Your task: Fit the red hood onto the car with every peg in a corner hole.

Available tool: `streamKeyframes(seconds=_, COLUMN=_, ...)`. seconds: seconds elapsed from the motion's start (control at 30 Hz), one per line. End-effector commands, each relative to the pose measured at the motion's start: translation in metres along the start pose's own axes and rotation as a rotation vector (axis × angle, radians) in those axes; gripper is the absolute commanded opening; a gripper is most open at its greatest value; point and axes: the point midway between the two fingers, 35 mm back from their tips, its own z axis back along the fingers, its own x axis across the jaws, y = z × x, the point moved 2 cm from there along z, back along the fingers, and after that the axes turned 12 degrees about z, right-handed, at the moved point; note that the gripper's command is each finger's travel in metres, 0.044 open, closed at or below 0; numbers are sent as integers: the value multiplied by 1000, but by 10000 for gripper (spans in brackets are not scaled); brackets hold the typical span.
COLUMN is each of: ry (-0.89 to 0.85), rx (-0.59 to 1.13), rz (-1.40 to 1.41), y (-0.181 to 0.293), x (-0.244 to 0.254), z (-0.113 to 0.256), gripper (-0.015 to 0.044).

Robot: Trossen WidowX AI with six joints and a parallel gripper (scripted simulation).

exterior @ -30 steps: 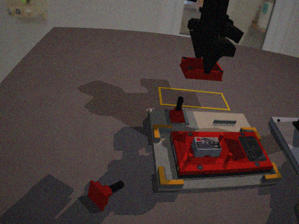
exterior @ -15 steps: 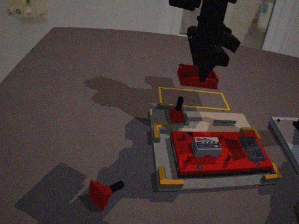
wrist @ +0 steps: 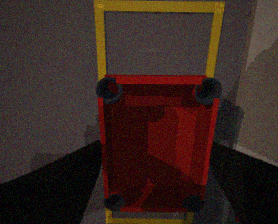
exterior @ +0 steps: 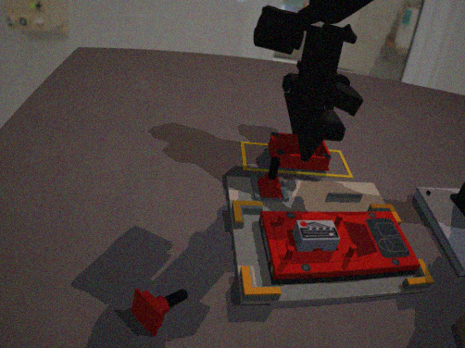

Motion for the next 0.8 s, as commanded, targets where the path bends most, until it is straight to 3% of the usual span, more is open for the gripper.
streamKeyframes(seconds=0.0, ry=0, rx=0, rz=0, y=0, x=0, z=0, gripper=105)
streamKeyframes(seconds=0.43, ry=0, rx=0, rz=0, y=0, x=0, z=0, gripper=440)
streamKeyframes(seconds=0.6, ry=-1, rx=1, rz=0, y=1, x=1, z=13, gripper=440)
streamKeyframes(seconds=0.77, ry=-5, rx=5, rz=0, y=1, x=1, z=64, gripper=440)
